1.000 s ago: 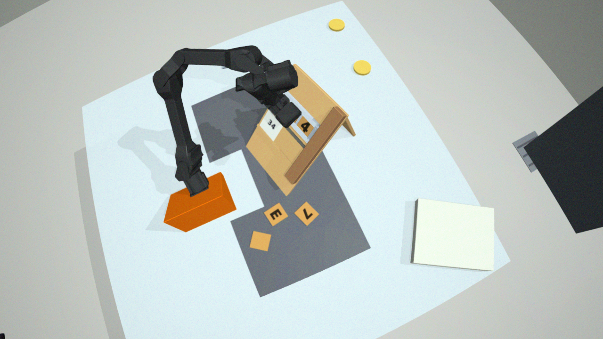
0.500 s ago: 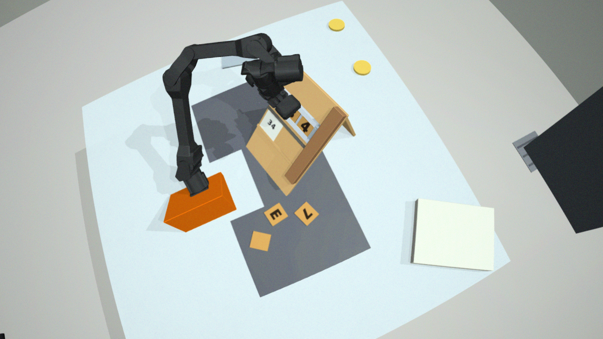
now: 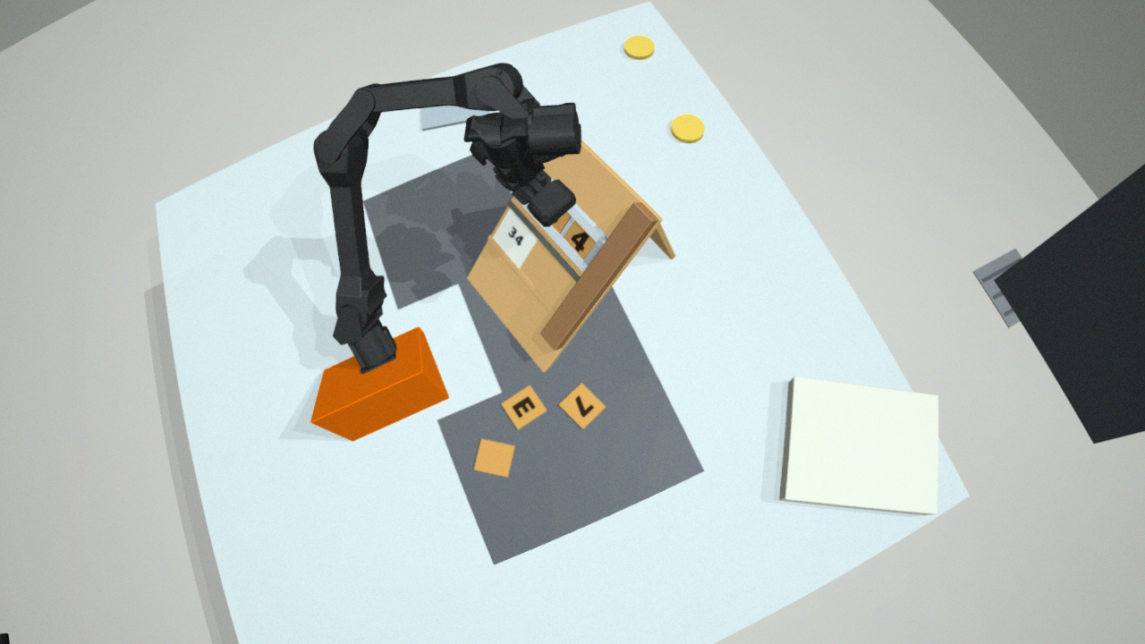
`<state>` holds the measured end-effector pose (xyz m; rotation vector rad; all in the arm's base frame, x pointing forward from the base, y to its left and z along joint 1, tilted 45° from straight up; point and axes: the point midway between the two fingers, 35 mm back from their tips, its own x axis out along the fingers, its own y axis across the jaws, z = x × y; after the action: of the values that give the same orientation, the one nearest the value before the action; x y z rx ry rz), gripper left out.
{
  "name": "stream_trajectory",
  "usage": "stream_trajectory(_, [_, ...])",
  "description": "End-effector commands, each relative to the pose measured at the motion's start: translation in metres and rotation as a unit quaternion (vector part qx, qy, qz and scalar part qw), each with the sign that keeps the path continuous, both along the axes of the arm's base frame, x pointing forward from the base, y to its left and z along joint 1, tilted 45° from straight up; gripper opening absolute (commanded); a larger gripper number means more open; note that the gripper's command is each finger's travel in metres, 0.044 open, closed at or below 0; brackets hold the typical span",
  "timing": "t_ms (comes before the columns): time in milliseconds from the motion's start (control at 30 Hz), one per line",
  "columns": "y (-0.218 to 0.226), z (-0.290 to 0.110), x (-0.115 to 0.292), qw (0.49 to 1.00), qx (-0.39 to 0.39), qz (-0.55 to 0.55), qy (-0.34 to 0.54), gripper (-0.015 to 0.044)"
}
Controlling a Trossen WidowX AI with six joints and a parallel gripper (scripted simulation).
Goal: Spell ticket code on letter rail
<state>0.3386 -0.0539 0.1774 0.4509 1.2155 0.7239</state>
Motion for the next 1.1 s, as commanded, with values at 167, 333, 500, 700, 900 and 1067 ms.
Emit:
stream_trajectory(167, [0.003, -0.001, 0.003, 1.000, 0.001, 0.002, 0.006, 0.0000])
stream_trajectory(333, [0.004, -0.002, 0.004, 1.000, 0.003, -0.003, 0.012, 0.0000])
stream_trajectory(500, [0.006, -0.003, 0.007, 1.000, 0.005, -0.006, 0.016, 0.0000])
stream_trajectory(700, [0.009, -0.004, 0.009, 1.000, 0.005, -0.008, 0.017, 0.0000])
stream_trajectory(900, [0.011, -0.005, 0.011, 1.000, 0.005, -0.008, 0.017, 0.0000])
stream_trajectory(1067, [0.012, -0.005, 0.013, 1.000, 0.005, -0.008, 0.017, 0.0000])
